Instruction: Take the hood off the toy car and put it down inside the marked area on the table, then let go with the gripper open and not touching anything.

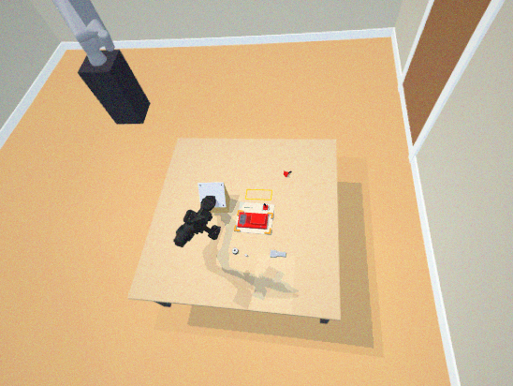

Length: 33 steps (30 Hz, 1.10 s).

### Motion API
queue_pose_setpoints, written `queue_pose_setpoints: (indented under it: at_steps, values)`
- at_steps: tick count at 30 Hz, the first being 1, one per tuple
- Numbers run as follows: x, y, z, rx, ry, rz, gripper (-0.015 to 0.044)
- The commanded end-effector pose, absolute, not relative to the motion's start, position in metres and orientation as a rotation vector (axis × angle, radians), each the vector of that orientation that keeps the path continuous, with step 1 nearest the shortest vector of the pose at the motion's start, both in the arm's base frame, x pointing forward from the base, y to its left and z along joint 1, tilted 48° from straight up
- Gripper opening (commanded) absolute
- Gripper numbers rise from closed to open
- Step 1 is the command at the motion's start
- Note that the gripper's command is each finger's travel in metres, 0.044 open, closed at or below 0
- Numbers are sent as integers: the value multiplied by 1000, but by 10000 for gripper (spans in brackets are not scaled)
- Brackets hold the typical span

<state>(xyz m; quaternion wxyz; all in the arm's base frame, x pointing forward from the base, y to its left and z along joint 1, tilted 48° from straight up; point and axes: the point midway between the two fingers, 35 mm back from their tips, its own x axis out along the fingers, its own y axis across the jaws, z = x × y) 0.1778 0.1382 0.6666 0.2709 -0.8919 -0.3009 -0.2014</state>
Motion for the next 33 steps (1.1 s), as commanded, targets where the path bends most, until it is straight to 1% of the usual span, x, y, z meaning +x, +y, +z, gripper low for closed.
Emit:
queue_pose_setpoints:
  at_steps: [1, 5, 11, 20, 24, 31, 33]
  values:
    - [179, 138, 666, -2407, -808, -540, 440]
    - [199, 139, 648, -2477, -755, -481, 440]
    - [232, 151, 617, -2410, -669, -285, 440]
    - [307, 159, 527, -2184, -337, 95, 440]
    - [337, 152, 487, -2238, -201, 159, 440]
    - [357, 147, 449, -2119, -49, 245, 440]
    - [368, 143, 427, -2037, 46, 283, 440]
